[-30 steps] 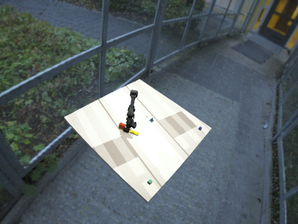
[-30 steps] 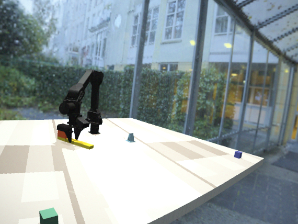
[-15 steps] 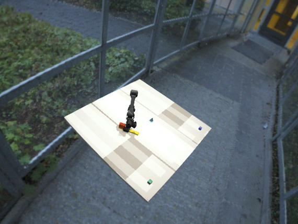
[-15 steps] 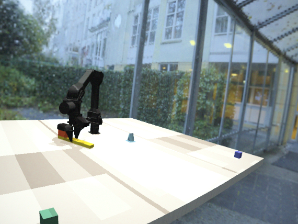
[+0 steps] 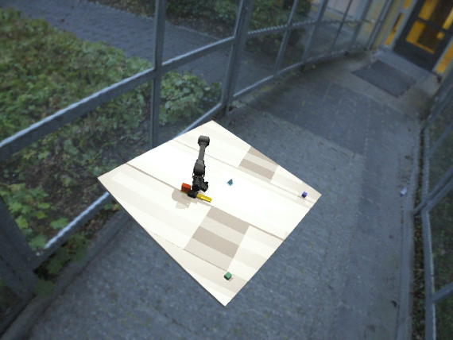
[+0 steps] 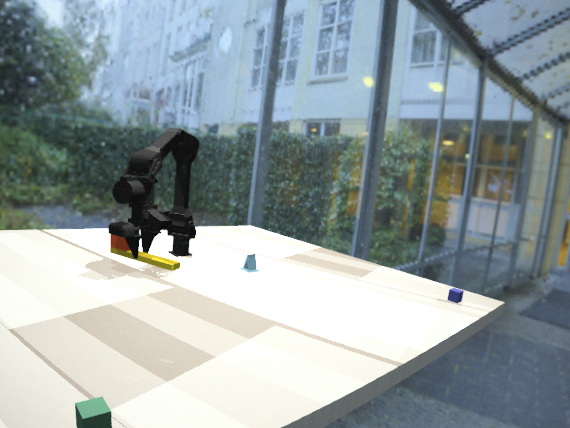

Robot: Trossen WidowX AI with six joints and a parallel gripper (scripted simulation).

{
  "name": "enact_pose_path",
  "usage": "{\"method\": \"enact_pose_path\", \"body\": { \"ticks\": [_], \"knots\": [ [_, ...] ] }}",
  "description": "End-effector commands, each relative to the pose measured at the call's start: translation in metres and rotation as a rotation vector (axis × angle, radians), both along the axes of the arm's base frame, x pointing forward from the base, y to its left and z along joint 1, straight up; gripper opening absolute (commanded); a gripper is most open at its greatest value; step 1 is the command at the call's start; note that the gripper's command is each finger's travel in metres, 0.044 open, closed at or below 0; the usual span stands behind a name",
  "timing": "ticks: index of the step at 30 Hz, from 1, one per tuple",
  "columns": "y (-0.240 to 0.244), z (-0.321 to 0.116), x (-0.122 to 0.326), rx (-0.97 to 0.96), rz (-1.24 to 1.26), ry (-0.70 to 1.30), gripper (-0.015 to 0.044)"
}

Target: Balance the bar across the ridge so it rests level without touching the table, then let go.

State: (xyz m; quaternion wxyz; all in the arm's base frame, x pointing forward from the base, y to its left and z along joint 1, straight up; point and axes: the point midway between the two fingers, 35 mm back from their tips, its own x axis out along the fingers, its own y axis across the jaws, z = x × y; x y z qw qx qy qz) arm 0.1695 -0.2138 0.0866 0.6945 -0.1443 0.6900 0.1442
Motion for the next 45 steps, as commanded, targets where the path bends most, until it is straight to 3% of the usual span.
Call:
{"method": "enact_pose_path", "body": {
  "ticks": [1, 22, 45],
  "knots": [
    [-0.002, 0.016, 0.001, -0.017, 0.002, -0.009, 0.0],
    [0.002, 0.061, -0.002, -0.018, 0.003, -0.007, 0.0],
    [0.058, 0.062, 0.058, -0.012, -0.087, -0.012, 0.0]
  ]
}}
